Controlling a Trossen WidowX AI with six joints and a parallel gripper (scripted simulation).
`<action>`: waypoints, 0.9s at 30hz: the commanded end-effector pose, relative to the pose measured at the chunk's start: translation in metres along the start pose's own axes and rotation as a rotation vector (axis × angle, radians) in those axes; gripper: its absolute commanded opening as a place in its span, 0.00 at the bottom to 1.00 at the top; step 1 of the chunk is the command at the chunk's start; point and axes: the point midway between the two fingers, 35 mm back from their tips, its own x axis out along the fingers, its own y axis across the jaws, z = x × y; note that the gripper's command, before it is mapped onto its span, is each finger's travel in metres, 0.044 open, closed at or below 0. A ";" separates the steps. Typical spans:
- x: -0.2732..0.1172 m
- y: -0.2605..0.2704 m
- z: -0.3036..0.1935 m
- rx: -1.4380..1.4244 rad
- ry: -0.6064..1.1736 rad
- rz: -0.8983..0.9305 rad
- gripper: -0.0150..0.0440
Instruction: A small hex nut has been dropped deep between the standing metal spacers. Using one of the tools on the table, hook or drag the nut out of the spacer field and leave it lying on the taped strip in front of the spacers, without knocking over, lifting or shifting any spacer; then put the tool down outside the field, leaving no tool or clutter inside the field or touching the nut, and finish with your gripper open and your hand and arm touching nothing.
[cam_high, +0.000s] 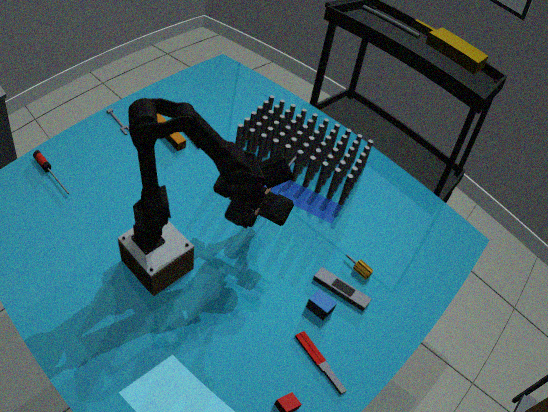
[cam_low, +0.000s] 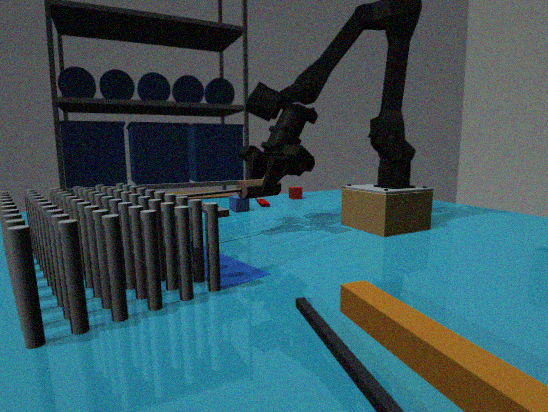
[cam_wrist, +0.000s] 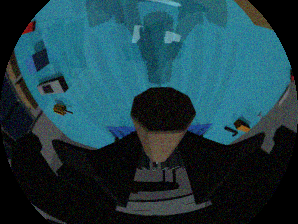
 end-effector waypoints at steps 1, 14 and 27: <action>0.017 -0.004 0.015 -0.004 0.003 -0.006 0.25; 0.041 -0.013 0.040 -0.004 0.005 -0.006 0.25; 0.047 -0.013 0.032 -0.003 0.005 -0.005 0.25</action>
